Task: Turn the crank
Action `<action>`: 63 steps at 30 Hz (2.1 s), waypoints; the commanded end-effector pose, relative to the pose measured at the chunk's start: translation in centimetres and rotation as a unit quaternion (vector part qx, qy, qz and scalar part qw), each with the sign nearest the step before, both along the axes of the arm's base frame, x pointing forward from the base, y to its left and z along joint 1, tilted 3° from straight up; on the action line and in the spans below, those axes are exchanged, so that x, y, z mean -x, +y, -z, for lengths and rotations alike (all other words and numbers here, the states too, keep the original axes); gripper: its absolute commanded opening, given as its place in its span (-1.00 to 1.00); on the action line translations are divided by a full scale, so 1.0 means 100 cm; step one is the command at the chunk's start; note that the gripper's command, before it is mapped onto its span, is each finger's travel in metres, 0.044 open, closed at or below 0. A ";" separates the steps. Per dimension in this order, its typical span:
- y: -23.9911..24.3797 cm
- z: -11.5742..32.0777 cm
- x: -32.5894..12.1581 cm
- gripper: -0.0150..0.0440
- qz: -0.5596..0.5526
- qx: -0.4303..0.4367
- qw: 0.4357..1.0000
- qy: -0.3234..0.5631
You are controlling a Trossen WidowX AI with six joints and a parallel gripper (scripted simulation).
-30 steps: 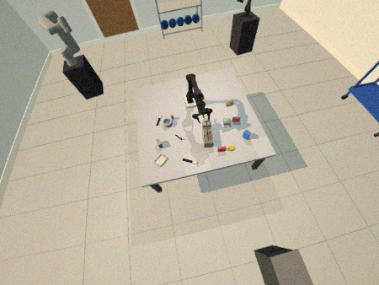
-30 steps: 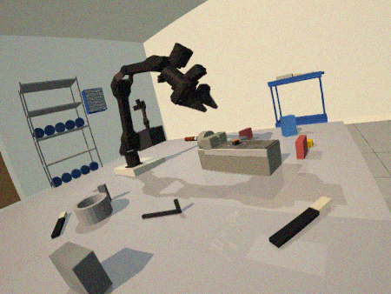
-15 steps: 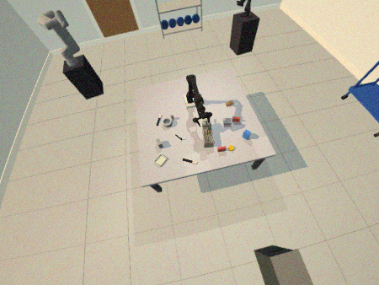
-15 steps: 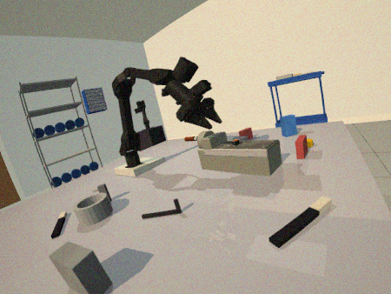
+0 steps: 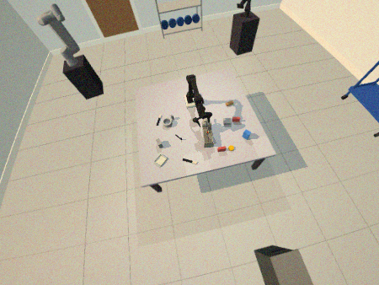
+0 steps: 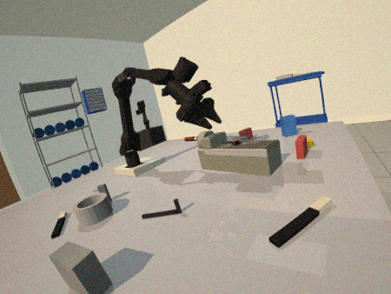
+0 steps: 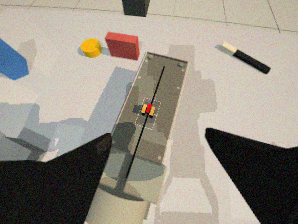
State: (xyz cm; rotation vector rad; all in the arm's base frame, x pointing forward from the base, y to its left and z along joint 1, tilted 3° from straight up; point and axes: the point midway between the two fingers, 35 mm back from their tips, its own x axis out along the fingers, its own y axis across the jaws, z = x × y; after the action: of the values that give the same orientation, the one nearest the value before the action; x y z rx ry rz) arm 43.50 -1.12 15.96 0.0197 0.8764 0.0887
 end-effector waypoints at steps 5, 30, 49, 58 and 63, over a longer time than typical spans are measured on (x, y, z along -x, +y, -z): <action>-0.002 -0.036 0.000 1.00 -0.001 0.000 1.000 -0.003; 0.040 -0.045 0.110 1.00 0.164 0.000 0.986 -0.038; 0.045 0.001 0.120 1.00 0.183 -0.003 0.982 -0.048; 0.045 0.014 0.120 1.00 0.183 -0.003 0.982 -0.048; 0.046 0.022 0.119 1.00 0.183 -0.003 0.982 -0.048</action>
State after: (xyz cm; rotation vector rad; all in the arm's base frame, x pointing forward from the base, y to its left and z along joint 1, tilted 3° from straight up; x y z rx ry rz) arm 31.70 3.56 14.69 0.1848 0.7498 -0.2422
